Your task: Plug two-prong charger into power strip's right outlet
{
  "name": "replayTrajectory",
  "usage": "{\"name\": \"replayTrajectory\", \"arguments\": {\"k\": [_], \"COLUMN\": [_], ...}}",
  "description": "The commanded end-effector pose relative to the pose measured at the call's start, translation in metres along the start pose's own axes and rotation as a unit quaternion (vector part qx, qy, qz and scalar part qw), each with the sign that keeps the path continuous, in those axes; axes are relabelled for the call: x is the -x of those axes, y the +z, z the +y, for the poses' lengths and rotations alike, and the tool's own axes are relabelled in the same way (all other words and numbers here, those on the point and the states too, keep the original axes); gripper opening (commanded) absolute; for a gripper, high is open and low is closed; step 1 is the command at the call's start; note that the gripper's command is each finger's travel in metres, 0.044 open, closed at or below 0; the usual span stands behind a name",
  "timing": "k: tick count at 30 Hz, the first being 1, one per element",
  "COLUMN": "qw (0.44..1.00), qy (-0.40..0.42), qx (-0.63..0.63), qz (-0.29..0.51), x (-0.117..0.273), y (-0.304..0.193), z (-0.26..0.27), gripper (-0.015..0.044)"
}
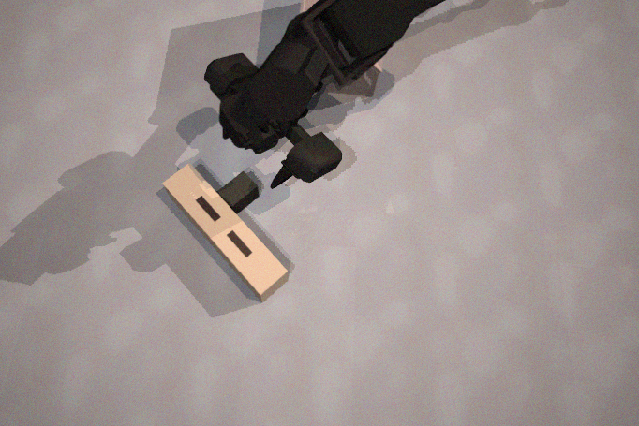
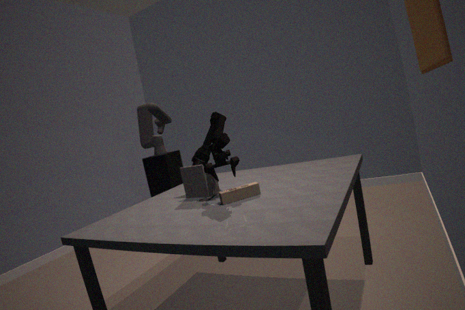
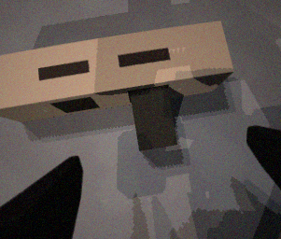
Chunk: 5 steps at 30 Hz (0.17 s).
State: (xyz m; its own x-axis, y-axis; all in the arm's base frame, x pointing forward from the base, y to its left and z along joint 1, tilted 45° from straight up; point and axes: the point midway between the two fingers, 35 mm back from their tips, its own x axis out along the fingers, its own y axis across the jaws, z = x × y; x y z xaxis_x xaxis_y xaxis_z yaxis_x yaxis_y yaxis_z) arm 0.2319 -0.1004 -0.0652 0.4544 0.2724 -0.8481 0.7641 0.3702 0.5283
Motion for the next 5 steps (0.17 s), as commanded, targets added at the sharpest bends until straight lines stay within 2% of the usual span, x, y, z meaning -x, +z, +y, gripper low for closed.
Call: {"name": "replayTrajectory", "arguments": {"k": [1, 5], "qw": [1.000, 1.000], "qy": [-0.002, -0.002], "qx": [-0.002, -0.002], "qz": [-0.001, -0.001], "x": [0.0003, 0.0003], "y": [-0.0010, -0.0010], "z": [-0.0011, -0.0011], "gripper": [0.0440, 0.0440]}}
